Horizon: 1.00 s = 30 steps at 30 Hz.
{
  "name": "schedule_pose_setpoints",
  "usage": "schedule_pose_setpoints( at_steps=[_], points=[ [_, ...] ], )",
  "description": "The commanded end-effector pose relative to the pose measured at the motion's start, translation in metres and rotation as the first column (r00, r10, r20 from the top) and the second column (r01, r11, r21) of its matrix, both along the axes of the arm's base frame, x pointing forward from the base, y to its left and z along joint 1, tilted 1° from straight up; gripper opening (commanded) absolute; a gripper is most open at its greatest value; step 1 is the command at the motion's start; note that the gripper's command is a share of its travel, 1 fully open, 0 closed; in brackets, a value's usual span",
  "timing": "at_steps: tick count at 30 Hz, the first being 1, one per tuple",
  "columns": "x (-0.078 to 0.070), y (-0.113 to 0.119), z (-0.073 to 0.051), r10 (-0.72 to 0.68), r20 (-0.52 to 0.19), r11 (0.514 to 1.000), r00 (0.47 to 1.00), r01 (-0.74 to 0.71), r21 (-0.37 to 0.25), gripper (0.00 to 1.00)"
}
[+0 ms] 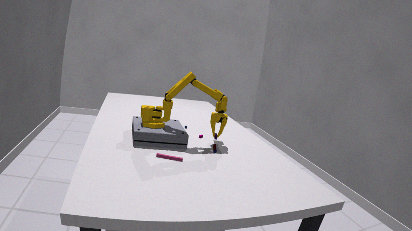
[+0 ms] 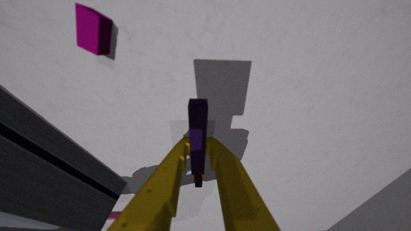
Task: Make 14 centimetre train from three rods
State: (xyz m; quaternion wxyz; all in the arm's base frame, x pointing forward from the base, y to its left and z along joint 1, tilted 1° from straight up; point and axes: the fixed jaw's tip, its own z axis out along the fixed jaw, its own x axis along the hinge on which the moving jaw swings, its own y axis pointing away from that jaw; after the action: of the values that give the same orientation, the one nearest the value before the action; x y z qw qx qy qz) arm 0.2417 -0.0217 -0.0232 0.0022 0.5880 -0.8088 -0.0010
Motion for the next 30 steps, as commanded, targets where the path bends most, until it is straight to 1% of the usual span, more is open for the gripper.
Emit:
schedule_pose_setpoints(
  at_steps=[1, 15, 25, 26, 30],
  points=[
    [0.000, 0.003, 0.001, 0.002, 0.009, 1.000, 1.000, -0.002, 0.001, 0.00],
    [0.000, 0.002, -0.014, 0.002, 0.009, 1.000, 1.000, -0.002, 0.001, 0.00],
    [0.000, 0.002, -0.017, 0.002, 0.009, 1.000, 1.000, -0.002, 0.001, 0.00],
    [-0.005, 0.003, -0.024, 0.002, -0.025, 1.000, 1.000, -0.002, 0.004, 0.00],
    [-0.005, 0.003, -0.024, 0.002, -0.025, 1.000, 1.000, -0.002, 0.004, 0.00]
  ],
)
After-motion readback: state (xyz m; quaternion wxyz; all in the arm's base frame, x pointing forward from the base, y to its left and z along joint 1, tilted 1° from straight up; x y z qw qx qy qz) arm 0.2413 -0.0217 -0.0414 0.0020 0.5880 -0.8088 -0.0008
